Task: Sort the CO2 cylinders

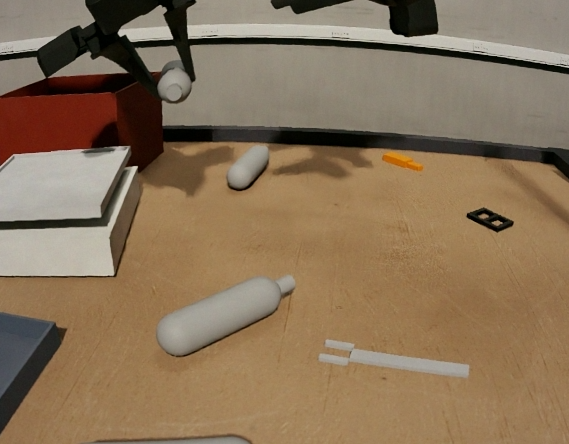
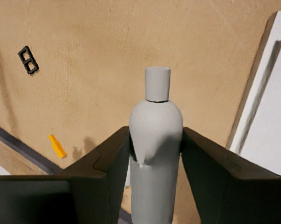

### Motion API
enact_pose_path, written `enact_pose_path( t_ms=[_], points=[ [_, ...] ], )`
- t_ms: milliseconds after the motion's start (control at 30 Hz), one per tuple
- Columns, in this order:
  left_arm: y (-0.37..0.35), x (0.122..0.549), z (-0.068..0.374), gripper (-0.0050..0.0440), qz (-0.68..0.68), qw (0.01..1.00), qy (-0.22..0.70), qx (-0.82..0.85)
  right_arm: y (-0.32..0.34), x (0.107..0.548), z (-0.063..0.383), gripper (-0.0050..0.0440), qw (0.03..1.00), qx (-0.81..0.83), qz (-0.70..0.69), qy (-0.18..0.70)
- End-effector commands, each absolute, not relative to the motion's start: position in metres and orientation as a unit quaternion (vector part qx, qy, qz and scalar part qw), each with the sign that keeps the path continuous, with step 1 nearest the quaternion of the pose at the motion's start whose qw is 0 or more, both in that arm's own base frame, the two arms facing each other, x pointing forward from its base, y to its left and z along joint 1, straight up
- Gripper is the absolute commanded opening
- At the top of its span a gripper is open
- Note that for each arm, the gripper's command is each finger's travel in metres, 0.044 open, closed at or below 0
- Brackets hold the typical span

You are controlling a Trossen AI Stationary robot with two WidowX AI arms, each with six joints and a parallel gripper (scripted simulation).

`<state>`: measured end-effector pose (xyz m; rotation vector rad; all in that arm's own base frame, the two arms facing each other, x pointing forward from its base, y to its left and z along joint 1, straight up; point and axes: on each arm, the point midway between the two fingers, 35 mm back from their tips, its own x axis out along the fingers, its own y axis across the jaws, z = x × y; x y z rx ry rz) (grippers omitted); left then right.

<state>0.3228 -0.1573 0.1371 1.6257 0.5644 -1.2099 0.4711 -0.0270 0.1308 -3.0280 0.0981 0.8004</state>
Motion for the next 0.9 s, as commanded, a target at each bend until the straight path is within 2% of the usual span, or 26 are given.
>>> enact_pose_path(
  t_ms=[0, 300, 600, 867],
  points=[
    [-0.1573, 0.3234, 0.1521, -0.0050, -0.457, 0.534, 0.179, 0.688, -0.0264, 0.4730, 0.1429, 0.0440, 0.005, -0.970, 0.242, 0.030],
    [-0.1531, 0.3149, 0.1426, -0.0050, -0.422, 0.562, 0.135, 0.699, -0.0264, 0.4730, 0.1429, 0.0440, 0.005, -0.970, 0.242, 0.030],
    [-0.1578, 0.3236, 0.1503, -0.0050, -0.358, 0.605, 0.060, 0.709, -0.0264, 0.4730, 0.1429, 0.0440, 0.005, -0.970, 0.242, 0.030],
    [-0.1578, 0.3232, 0.1501, -0.0050, -0.344, 0.611, 0.042, 0.711, -0.0264, 0.4730, 0.1429, 0.0440, 0.005, -0.970, 0.242, 0.030]
  ],
)
